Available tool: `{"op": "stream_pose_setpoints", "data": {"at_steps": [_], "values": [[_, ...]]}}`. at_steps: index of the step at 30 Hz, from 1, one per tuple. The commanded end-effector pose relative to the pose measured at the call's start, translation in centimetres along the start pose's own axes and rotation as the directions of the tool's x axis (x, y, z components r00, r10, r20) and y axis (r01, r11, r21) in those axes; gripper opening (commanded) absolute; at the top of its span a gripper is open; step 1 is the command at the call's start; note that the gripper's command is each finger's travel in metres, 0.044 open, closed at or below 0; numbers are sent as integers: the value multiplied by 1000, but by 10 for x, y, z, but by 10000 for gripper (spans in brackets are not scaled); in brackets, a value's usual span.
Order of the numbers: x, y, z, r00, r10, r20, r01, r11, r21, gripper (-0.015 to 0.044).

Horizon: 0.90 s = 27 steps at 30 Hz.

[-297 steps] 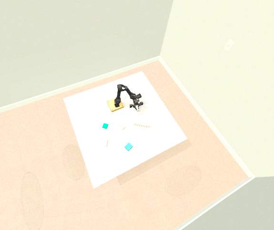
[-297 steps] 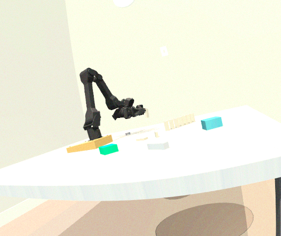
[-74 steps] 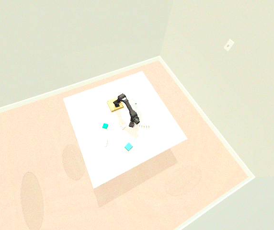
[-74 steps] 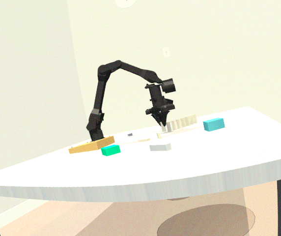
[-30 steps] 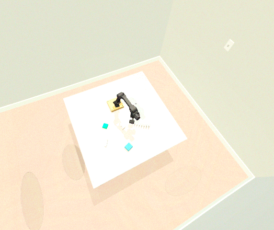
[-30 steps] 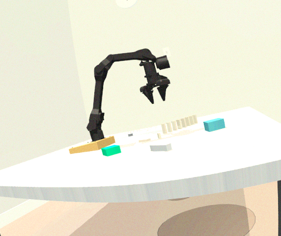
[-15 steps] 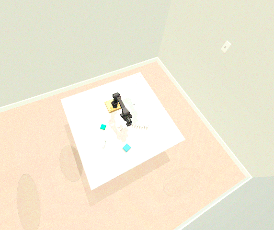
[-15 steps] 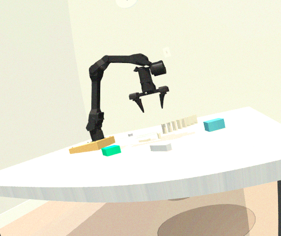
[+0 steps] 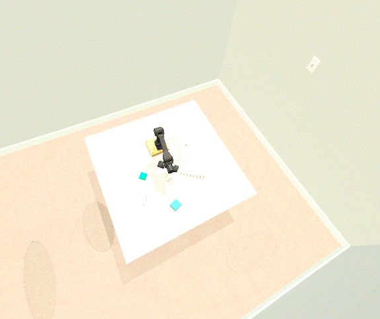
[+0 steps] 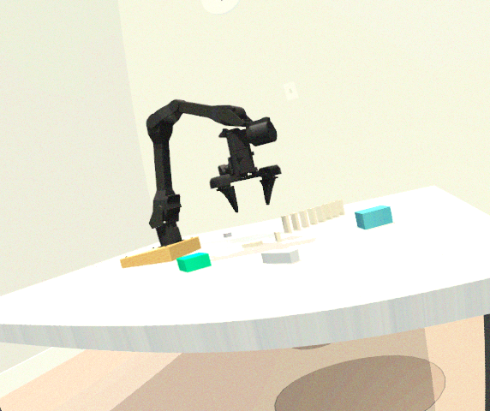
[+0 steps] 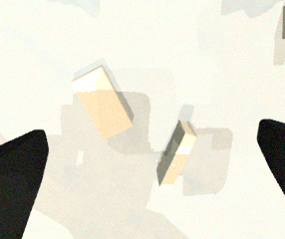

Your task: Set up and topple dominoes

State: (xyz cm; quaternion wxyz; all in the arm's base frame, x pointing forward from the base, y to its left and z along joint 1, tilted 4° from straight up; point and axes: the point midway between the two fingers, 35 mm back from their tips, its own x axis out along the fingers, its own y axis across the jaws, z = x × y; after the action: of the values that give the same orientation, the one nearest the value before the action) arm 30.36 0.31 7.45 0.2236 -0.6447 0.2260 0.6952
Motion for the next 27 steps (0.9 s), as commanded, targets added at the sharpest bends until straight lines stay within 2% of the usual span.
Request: {"op": "stream_pose_setpoints", "data": {"at_steps": [1,13,20,27], "values": [[13,36,0,1000,3,-23,-11,918,-397,440],[14,37,0,1000,3,-22,-11,918,-397,440],[72,37,-1,1000,3,-22,-11,918,-397,440],[79,39,1,1000,3,-22,-11,918,-397,440]]}}
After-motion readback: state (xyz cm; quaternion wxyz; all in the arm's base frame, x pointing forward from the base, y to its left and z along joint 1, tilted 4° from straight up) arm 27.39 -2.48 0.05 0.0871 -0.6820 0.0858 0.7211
